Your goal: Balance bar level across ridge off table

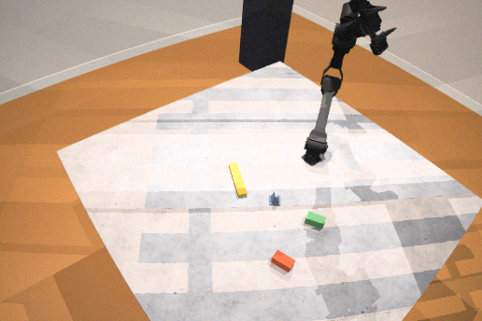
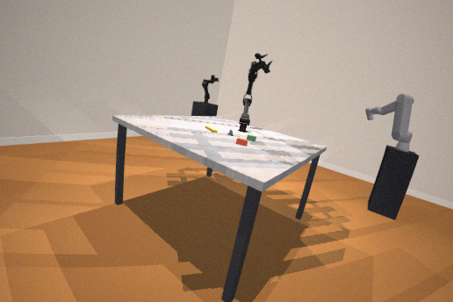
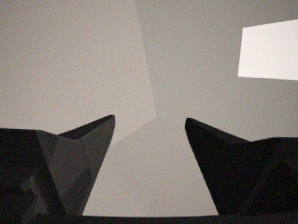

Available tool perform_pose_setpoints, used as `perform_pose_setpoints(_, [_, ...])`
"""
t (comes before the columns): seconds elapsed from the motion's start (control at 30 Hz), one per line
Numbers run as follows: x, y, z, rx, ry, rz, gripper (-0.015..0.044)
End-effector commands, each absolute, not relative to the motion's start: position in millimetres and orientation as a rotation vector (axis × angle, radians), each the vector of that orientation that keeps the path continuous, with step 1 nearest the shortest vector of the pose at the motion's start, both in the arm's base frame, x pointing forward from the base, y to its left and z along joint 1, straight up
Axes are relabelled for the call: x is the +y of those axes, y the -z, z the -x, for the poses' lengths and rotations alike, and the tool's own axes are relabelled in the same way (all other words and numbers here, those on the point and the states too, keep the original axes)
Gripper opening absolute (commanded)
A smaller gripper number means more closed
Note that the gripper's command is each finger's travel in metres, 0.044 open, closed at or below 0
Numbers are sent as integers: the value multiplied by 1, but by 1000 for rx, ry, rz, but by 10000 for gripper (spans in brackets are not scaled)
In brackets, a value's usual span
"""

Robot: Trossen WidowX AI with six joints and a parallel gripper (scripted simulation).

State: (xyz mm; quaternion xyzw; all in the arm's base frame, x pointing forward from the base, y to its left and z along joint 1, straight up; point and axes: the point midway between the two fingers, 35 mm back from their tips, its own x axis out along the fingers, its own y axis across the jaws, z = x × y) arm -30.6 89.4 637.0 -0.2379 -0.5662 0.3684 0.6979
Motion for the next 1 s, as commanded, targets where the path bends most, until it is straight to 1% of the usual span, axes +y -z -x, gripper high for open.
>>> perform_pose_setpoints(0.0, [109, -627, -13, -1137, -785, 588, 315])
perform_pose_setpoints(0.27, [134, -596, -96, -886, -720, 689, 315])
perform_pose_setpoints(0.5, [142, -560, -166, -660, -667, 783, 315])
perform_pose_setpoints(0.77, [132, -508, -241, -378, -604, 867, 315])
perform_pose_setpoints(0.97, [114, -464, -288, -172, -564, 925, 315])
